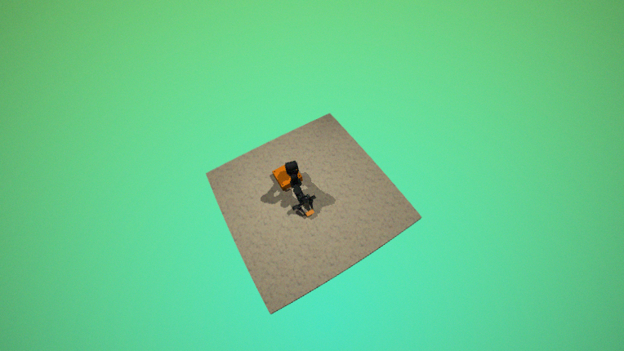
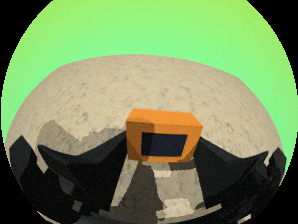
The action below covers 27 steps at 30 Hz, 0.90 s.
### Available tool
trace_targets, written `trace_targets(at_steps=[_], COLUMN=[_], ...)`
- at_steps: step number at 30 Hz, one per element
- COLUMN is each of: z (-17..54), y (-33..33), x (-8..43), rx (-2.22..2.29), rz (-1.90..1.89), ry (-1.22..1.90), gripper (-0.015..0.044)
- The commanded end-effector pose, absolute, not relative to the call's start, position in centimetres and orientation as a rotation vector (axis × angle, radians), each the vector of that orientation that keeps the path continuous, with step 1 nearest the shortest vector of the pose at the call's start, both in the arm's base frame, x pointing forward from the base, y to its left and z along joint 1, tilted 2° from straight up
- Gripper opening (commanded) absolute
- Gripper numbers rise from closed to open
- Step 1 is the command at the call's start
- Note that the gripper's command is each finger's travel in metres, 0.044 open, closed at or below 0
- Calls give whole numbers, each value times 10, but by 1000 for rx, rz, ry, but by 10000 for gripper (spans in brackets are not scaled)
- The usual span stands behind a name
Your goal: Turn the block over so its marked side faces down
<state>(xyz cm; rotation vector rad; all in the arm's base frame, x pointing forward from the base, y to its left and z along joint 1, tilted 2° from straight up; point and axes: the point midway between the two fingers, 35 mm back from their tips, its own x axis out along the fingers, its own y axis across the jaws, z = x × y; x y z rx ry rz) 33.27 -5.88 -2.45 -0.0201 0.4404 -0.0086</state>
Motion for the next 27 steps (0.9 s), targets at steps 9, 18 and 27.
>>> trace_targets(at_steps=[9,18,27], z=[-25,-25,-25], y=[-58,-58,-58], x=[332,332,332], rx=[-16,-16,-16], rz=[-5,-5,-5], ry=[438,438,438], gripper=[184,420,440])
